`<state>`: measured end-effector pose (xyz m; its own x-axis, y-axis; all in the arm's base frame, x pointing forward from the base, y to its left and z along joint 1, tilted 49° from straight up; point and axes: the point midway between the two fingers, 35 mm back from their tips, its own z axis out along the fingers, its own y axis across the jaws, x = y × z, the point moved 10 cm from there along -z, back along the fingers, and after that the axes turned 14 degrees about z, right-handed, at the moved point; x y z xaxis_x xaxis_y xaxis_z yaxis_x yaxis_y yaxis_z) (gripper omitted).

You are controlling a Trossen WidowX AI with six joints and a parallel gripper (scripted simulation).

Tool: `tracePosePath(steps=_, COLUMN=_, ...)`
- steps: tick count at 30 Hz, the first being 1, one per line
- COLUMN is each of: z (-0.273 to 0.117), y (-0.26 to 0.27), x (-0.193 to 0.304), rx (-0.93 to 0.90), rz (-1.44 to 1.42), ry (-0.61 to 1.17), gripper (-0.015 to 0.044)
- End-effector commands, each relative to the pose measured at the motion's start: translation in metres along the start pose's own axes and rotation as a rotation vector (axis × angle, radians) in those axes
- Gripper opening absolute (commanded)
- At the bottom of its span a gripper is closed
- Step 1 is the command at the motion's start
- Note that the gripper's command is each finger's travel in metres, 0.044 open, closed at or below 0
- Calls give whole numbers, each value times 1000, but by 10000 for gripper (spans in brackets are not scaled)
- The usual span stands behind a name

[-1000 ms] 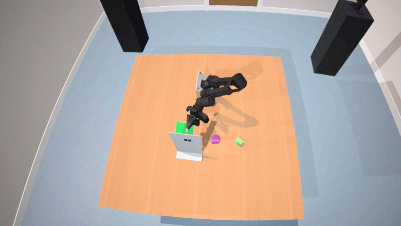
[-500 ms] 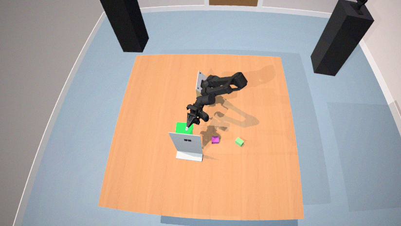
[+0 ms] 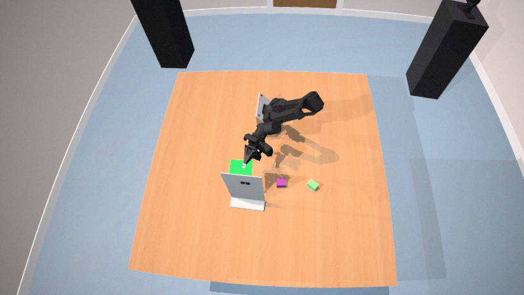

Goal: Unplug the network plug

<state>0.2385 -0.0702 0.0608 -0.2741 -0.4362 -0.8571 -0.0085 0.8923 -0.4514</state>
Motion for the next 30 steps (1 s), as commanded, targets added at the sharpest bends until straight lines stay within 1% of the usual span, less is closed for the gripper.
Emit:
tracePosePath(steps=1, z=-2, y=-7, x=-1, rx=0, rz=-4, ry=-7, gripper=0)
tracePosePath(steps=21, z=-22, y=-48, x=-5, rx=13, rz=-12, ry=-37, gripper=0)
tracePosePath(steps=30, z=-5, y=-32, x=18, rx=-182, rz=-37, ry=76, gripper=0)
